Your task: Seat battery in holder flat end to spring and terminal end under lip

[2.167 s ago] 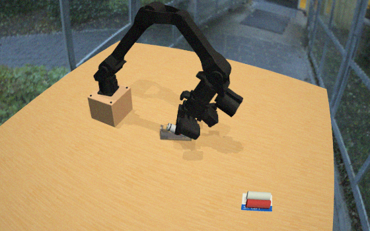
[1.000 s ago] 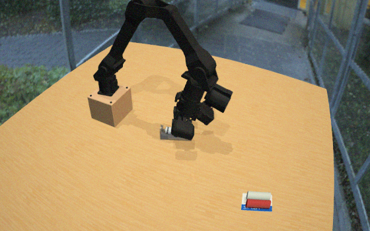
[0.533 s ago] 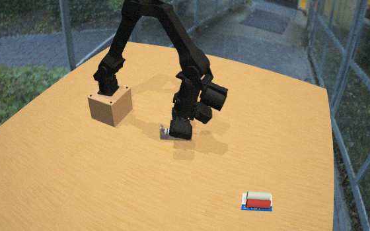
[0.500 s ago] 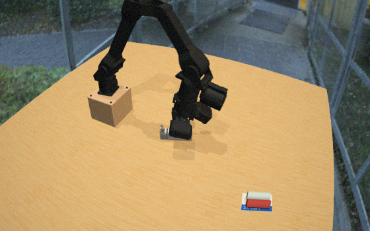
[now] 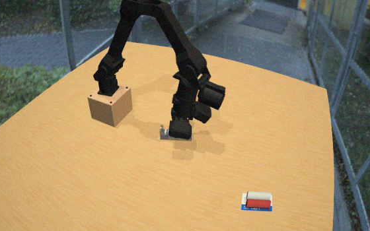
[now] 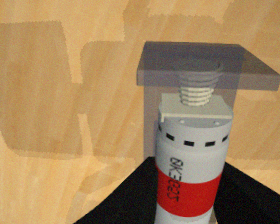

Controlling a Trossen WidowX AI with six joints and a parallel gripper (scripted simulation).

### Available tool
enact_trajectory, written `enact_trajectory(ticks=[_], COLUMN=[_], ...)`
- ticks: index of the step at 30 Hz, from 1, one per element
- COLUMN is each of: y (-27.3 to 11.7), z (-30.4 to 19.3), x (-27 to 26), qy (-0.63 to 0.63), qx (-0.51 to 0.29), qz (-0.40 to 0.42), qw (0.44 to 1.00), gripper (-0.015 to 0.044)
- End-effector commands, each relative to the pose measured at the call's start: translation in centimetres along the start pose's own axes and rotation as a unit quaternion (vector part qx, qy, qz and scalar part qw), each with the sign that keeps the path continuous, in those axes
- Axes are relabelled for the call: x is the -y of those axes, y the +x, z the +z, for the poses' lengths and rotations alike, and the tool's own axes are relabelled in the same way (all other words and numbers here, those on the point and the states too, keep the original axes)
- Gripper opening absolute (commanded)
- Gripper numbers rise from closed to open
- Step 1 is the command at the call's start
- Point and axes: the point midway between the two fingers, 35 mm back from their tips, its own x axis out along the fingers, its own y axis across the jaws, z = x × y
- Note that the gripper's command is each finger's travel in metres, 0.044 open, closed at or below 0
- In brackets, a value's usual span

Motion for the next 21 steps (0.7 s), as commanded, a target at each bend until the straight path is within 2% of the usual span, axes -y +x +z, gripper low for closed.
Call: enact_trajectory(ticks=[1, 21], y=[-0.2, 0.3], z=[0.5, -1.1], x=[-0.1, -0.1], qy=[-0.001, -0.001], qx=[0.013, 0.006], qz=[0.003, 0.001], qw=[1.000, 1.000], gripper=[0.0083, 0.0083])
